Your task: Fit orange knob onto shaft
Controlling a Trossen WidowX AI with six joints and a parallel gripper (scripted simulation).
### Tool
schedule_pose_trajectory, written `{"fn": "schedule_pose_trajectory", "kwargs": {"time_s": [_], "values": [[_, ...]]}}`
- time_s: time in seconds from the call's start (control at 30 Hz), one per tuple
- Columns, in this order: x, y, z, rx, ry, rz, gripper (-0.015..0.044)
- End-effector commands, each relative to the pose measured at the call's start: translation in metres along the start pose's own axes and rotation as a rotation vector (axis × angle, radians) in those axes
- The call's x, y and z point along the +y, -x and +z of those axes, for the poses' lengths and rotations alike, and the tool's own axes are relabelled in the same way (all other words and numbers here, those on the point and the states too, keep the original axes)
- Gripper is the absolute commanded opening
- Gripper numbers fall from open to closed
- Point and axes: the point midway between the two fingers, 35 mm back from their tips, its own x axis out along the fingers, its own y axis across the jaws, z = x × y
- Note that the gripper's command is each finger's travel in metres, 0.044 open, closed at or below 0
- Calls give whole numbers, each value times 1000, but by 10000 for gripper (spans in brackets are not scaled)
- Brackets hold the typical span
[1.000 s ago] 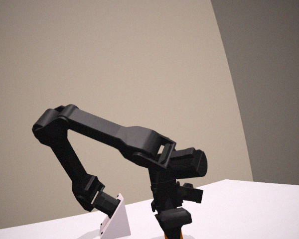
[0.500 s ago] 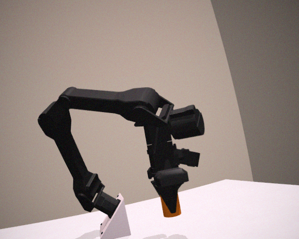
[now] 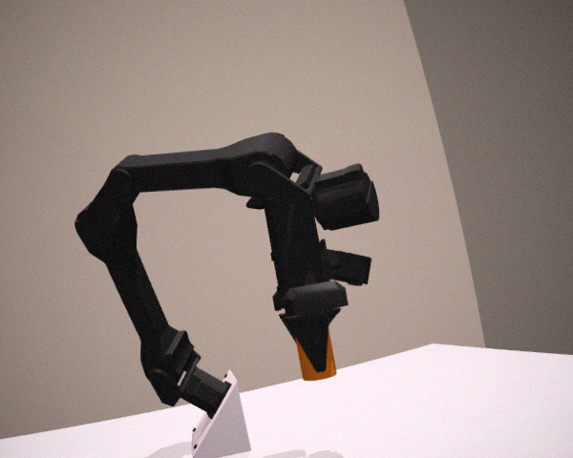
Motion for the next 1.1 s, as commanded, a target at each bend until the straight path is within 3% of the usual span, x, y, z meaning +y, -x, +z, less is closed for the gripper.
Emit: {"fn": "schedule_pose_trajectory", "kwargs": {"time_s": [0.0,1.07], "values": [[1,7,0,-5,-3,-45,0],[27,75,6,-5,7,-760,0]]}}
